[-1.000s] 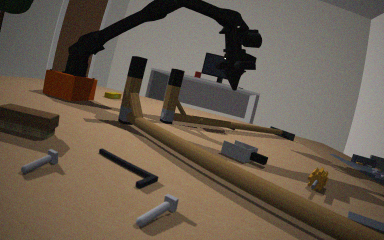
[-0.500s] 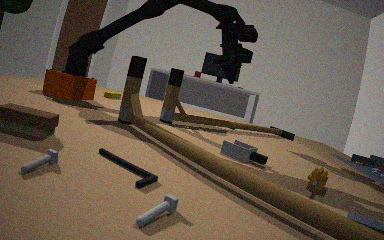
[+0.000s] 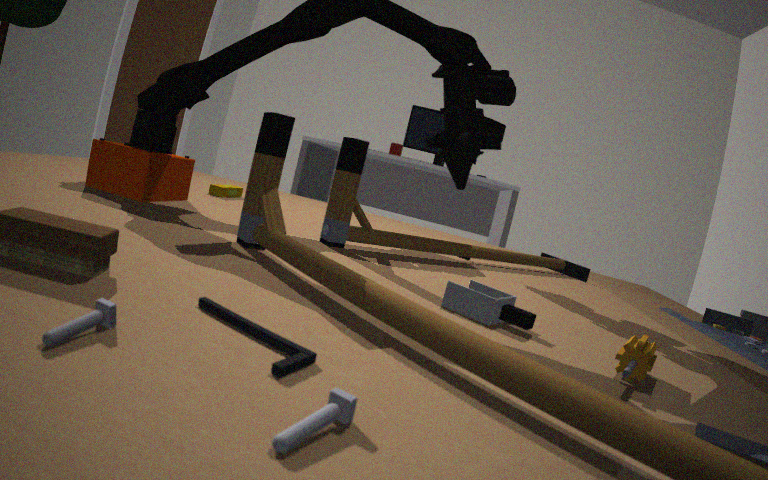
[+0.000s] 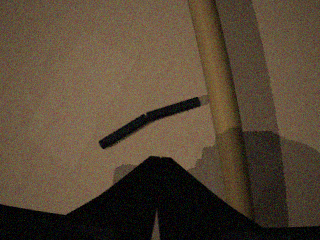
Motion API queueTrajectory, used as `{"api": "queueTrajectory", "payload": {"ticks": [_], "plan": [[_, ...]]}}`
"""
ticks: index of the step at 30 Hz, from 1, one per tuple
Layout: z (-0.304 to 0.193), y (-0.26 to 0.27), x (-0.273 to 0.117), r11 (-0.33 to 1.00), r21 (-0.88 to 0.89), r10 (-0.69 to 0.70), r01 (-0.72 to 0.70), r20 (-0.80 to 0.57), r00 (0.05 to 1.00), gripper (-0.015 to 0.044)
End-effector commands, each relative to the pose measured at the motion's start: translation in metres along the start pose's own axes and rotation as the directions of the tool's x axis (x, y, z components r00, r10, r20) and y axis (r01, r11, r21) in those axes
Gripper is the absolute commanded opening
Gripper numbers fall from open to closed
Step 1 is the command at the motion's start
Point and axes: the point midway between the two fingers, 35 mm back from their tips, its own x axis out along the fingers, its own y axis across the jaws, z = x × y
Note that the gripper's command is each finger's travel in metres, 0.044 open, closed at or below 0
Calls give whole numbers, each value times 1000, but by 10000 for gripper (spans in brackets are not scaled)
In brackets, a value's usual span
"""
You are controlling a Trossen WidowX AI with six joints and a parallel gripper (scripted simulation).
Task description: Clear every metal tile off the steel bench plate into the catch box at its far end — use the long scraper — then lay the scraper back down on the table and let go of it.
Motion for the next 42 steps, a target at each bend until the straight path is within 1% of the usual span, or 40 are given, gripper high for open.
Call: {"api": "queueTrajectory", "payload": {"ticks": [1,36,42], "plan": [[-3,0,13,1000,6,-3,3,-7,1000,0],[-30,0,100,1000,28,-5,6,-50,999,0],[-31,-1,103,1000,29,-5,6,-51,999,0]]}}
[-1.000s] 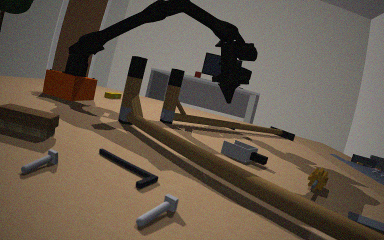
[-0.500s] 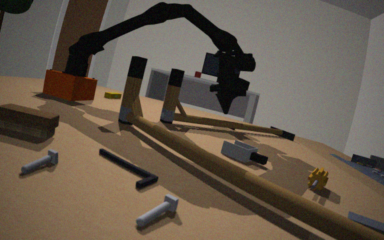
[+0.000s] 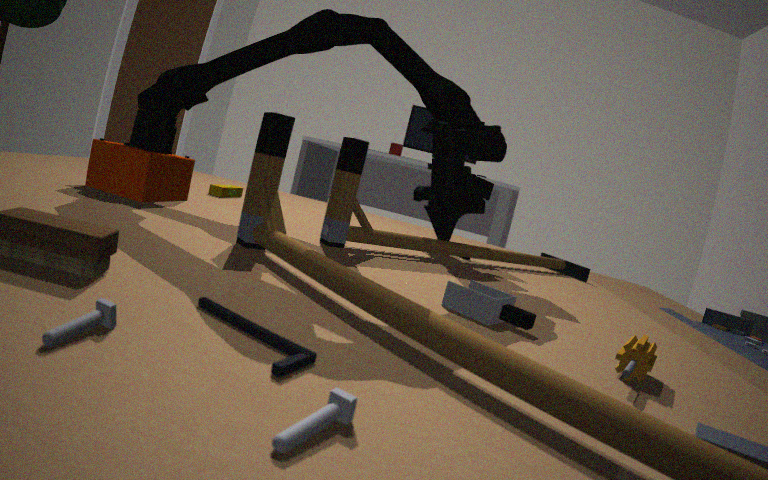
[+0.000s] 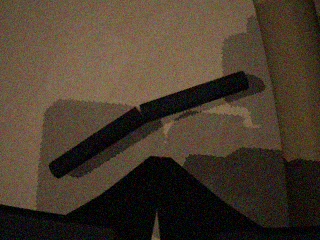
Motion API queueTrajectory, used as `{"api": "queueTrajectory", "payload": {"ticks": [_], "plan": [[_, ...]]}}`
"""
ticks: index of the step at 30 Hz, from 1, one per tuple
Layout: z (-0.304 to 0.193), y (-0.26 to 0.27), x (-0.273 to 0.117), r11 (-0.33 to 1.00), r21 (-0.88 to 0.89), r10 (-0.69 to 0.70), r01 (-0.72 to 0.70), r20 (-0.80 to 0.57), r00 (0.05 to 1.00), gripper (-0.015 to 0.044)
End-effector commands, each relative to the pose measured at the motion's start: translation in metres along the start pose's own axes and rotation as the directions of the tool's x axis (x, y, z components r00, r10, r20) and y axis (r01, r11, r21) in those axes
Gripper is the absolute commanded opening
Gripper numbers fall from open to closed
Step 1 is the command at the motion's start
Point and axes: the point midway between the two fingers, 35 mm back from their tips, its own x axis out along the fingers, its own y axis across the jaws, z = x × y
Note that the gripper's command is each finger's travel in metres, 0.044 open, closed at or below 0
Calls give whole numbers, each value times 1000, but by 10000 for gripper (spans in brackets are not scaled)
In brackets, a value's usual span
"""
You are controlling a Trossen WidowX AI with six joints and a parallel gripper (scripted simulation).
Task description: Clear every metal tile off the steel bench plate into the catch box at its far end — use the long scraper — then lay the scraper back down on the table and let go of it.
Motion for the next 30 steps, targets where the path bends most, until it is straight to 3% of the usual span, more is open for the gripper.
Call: {"api": "queueTrajectory", "payload": {"ticks": [1,30], "plan": [[0,-2,3,1000,4,-3,3,3,1000,0],[12,-28,4,1000,2,-6,6,16,1000,0]]}}
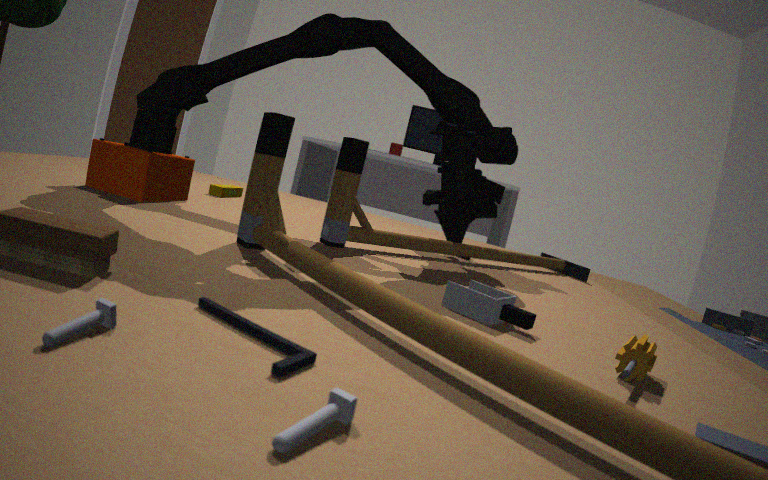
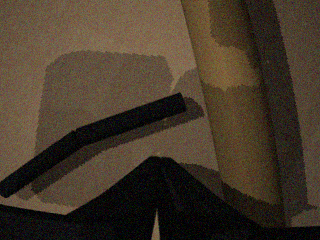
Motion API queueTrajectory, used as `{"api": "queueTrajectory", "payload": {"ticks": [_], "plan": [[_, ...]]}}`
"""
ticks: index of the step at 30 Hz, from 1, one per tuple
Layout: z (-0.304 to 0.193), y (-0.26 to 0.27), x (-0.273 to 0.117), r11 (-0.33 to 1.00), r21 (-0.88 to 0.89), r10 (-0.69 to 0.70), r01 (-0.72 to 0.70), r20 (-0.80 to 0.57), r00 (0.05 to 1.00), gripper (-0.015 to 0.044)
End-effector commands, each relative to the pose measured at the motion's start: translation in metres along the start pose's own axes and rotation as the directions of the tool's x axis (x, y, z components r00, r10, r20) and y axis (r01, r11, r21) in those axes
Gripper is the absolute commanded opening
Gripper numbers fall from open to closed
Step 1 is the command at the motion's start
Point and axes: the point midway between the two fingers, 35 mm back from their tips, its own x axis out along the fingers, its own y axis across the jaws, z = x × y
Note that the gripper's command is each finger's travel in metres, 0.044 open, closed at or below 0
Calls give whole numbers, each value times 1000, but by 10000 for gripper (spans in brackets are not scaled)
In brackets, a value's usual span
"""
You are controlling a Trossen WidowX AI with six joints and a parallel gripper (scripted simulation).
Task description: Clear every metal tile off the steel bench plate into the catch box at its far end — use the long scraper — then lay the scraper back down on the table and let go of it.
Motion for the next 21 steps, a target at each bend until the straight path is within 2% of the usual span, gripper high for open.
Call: {"api": "queueTrajectory", "payload": {"ticks": [1,21], "plan": [[2,-4,0,1000,-3,2,-2,3,1000,0],[9,-23,1,1000,-5,0,0,12,1000,0]]}}
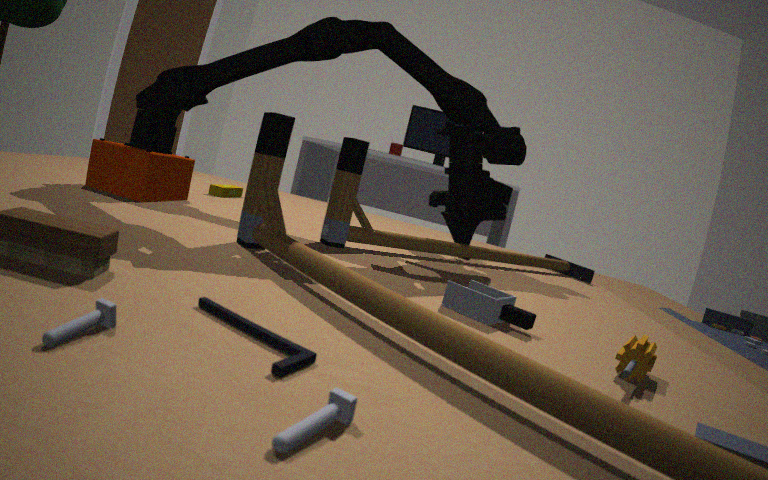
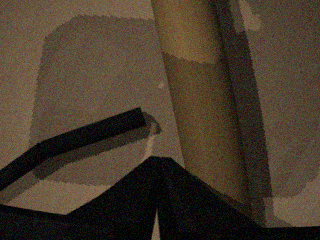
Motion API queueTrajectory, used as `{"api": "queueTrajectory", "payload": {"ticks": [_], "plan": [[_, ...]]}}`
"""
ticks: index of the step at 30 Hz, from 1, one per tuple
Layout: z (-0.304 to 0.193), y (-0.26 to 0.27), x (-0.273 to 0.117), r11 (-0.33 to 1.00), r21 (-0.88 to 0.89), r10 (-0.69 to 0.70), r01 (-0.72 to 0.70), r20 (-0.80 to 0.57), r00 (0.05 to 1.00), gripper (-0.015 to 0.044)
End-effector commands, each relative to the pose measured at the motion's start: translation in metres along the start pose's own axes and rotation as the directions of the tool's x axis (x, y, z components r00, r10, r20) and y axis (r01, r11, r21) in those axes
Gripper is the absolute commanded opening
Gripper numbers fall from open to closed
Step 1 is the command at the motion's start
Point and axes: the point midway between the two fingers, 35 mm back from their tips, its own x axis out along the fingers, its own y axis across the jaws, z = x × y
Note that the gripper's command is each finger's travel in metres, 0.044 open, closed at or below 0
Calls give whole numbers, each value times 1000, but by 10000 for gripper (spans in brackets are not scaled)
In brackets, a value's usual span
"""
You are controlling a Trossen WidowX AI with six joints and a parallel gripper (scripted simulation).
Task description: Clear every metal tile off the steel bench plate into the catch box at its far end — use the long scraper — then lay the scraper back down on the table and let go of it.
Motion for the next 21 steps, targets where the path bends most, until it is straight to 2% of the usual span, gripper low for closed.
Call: {"api": "queueTrajectory", "payload": {"ticks": [1,21], "plan": [[2,-7,1,1000,1,-3,3,5,1000,0],[8,-26,2,1000,-1,-6,6,14,1000,0]]}}
